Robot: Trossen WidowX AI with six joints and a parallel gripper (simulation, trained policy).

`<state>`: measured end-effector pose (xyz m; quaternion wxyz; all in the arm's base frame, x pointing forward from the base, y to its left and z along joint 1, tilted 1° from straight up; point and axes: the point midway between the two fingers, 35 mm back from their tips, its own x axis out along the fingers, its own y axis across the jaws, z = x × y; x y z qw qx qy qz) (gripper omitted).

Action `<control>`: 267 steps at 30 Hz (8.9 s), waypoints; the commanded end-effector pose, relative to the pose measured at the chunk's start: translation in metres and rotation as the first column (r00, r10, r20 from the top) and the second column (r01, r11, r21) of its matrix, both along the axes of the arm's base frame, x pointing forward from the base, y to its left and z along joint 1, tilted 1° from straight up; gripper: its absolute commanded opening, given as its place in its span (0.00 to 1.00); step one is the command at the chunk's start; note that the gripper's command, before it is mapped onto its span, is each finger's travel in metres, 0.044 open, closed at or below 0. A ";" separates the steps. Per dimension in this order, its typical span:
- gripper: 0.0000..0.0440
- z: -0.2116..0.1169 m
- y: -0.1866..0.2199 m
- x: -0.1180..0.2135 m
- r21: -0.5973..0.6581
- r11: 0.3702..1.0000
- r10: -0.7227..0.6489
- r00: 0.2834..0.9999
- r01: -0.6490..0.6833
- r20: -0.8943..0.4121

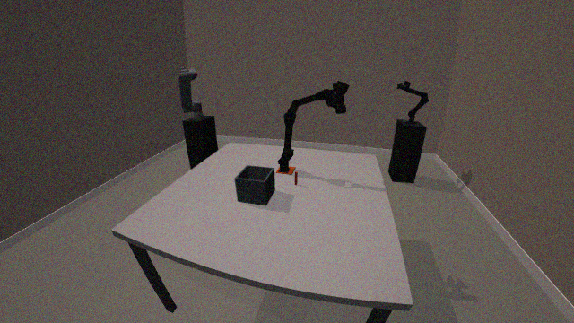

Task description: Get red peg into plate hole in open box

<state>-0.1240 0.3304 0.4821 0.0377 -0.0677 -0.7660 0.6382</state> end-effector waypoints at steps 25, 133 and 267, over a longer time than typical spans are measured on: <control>1.00 -0.053 0.040 0.092 -0.667 0.653 -0.452 0.891 0.360 0.038; 1.00 -0.302 -0.171 0.302 0.175 0.542 -0.326 -0.013 -0.822 0.945; 0.00 -0.288 -0.396 0.399 -0.025 1.000 0.022 -0.224 -0.012 0.974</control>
